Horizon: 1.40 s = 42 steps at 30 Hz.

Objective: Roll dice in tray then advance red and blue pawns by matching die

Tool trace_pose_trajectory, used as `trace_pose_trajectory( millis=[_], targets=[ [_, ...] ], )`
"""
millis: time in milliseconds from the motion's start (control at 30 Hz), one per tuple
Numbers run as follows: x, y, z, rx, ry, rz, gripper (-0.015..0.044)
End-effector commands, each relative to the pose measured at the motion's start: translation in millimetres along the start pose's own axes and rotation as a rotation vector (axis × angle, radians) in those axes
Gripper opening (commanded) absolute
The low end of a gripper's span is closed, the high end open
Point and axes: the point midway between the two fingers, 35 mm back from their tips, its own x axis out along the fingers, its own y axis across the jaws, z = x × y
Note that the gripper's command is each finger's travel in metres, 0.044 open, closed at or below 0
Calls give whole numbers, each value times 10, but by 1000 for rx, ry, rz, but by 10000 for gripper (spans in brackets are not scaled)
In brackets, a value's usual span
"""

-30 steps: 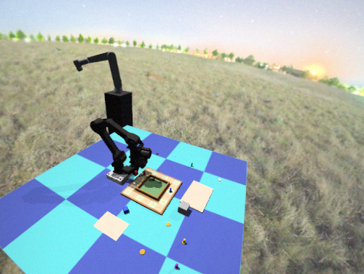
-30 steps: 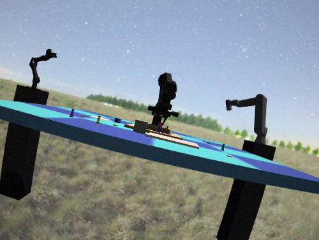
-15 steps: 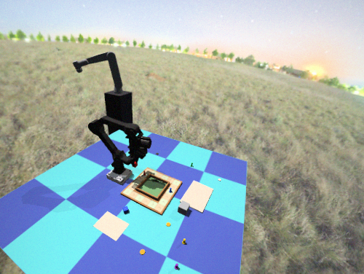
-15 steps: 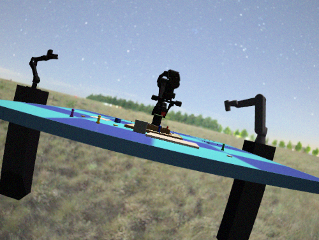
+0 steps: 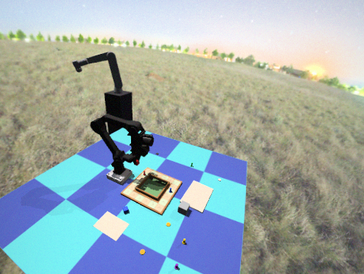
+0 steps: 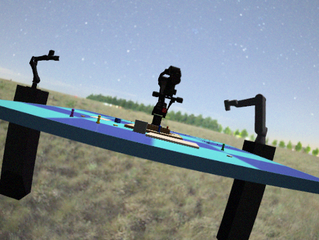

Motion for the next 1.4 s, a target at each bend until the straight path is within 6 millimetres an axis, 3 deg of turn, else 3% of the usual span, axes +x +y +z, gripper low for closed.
trace_pose_trajectory(
  millis=[0,367,967,1167,1367],
  targets=[
    [-3,7,181,-5,-4,5,0],
    [74,-35,641,-14,-9,4,0],
    [362,-228,1381,-31,-14,2,0],
    [391,-246,1435,-37,-19,2,0],
    [414,-243,1440,-36,-199,4,0]
  ],
)
